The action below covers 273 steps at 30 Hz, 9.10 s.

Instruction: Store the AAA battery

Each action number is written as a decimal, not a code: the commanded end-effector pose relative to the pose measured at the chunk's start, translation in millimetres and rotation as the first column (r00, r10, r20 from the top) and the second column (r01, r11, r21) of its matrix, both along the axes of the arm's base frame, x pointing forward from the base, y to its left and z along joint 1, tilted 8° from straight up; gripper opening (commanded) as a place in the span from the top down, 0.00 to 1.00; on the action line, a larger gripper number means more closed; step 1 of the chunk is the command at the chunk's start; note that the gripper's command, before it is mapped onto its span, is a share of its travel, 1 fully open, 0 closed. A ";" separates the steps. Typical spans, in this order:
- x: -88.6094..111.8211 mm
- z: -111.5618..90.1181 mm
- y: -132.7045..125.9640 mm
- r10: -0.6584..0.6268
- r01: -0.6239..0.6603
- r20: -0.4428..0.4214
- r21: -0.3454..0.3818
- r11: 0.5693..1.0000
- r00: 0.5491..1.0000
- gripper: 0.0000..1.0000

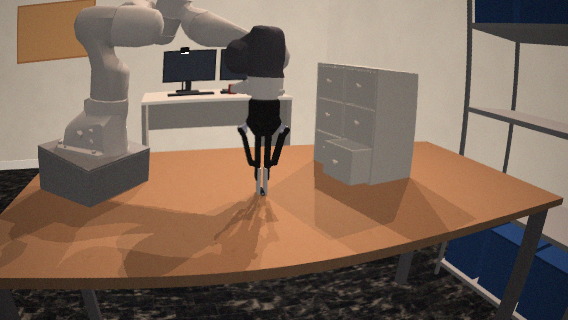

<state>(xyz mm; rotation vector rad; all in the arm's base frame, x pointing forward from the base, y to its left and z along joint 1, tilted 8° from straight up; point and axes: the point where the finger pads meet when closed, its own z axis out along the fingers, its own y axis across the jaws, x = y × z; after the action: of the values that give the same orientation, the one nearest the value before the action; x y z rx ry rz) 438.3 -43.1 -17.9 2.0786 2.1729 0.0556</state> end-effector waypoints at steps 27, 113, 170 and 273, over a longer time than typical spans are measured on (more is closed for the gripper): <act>-10.8 97.4 6.0 0.006 -0.006 0.002 -0.004 1.000 1.000 0.97; 61.3 105.8 20.0 0.978 -0.994 -0.180 -0.060 0.092 0.101 0.97; 77.8 139.2 24.2 0.932 -0.949 -0.222 -0.069 -0.309 -0.287 0.97; 140.4 132.5 46.6 0.967 -0.430 -0.122 -0.878 -0.210 -0.223 0.97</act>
<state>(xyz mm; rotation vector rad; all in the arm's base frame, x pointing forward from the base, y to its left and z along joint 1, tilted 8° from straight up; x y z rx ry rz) 570.6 6.8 117.1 -0.4481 1.9355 0.1282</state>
